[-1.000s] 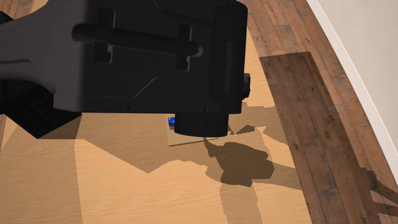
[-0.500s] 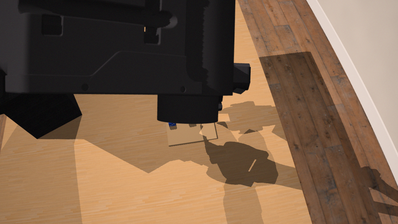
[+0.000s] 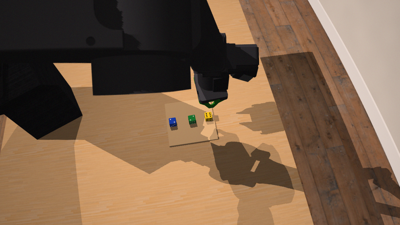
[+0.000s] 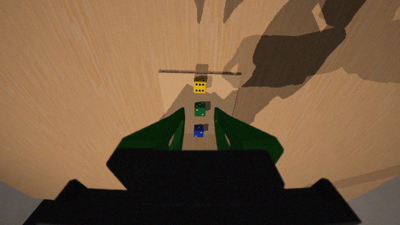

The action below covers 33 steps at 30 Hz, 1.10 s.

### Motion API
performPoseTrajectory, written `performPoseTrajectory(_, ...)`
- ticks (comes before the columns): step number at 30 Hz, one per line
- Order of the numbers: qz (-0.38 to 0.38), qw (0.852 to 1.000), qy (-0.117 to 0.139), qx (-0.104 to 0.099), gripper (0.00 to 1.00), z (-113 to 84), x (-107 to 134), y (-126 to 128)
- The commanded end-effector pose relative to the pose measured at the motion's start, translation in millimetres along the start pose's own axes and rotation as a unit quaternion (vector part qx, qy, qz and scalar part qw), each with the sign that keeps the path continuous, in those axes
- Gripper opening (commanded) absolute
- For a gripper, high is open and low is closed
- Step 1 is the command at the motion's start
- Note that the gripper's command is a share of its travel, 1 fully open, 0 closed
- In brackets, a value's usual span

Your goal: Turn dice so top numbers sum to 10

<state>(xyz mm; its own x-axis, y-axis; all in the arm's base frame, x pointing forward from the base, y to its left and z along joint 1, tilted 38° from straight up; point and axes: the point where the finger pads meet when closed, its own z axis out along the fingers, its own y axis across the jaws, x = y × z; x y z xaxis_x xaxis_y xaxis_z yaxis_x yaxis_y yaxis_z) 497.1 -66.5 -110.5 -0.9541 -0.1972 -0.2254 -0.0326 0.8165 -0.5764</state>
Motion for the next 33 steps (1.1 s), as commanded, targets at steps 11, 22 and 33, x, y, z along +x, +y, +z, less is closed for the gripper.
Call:
performPoseTrajectory(11, 0.009, 1.0, -0.007, 0.0, 1.0, -13.1, -6, -1)
performPoseTrajectory(22, 0.009, 1.0, -0.007, 0.0, 1.0, -13.1, -6, -1)
performPoseTrajectory(33, 0.004, 1.0, -0.008, -0.001, 1.0, -30.6, -4, 3)
